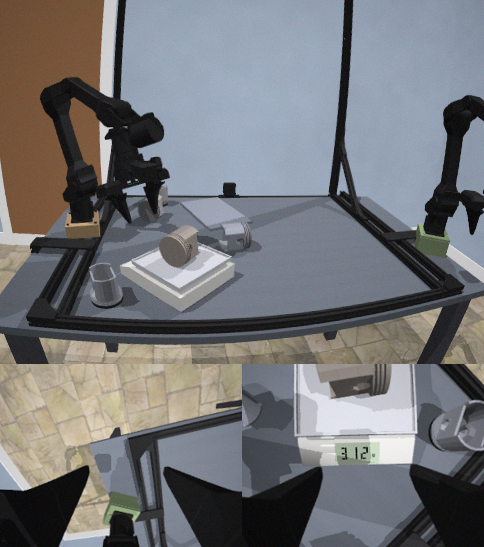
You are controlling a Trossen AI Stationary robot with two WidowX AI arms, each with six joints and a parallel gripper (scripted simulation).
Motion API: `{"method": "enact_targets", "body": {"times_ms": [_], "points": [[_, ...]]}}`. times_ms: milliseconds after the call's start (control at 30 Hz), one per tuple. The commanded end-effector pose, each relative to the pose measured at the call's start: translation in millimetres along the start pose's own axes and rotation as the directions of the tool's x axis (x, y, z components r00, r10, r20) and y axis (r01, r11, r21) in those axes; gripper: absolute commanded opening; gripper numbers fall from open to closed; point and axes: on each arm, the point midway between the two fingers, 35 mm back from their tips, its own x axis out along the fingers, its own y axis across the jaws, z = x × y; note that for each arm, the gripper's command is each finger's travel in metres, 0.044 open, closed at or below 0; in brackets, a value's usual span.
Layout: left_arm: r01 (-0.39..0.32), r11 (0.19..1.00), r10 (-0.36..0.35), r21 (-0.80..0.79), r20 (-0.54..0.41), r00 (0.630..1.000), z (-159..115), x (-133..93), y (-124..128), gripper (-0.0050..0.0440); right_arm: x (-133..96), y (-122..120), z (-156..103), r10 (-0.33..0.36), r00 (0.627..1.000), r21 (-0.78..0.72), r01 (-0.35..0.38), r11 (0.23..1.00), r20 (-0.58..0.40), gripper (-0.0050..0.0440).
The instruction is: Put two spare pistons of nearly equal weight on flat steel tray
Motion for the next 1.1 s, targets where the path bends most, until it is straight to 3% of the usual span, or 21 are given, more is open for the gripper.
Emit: {"method": "enact_targets", "body": {"times_ms": [0, 200, 300, 367, 767, 1067], "points": [[0.002, 1.0, -0.002, 0.001, -0.002, 1.0, 0, 0, 0, 0.044, 0, 0, 0, 0.002, 1.0, -0.001, -0.002, 1.0, -0.002, 0.0378], [0.002, 1.0, -0.002, 0.001, -0.002, 1.0, 0, 0, 0, 0.044, 0, 0, 0, 0.002, 1.0, -0.002, -0.002, 1.0, -0.001, 0.0378], [0.002, 1.0, -0.002, 0.001, -0.002, 1.0, 0, 0, 0, 0.044, -7, 1, 13, -0.002, 0.997, -0.032, 0.0, 0.999, -0.075, 0.0378], [0.002, 1.0, -0.002, 0.001, -0.002, 1.0, 0, 0, 0, 0.044, -7, 1, 13, -0.002, 0.997, -0.032, 0.0, 0.999, -0.075, 0.0378], [0.002, 1.0, -0.002, 0.001, -0.002, 1.0, 0, 0, 0, 0.044, -21, -1, 68, 0.001, 0.932, -0.134, -0.053, 0.99, -0.363, 0.0378], [0.002, 1.0, -0.002, 0.001, -0.002, 1.0, 0, 0, 0, 0.044, -8, -4, 100, 0.001, 0.932, -0.097, -0.039, 0.995, -0.363, 0.0378]]}}
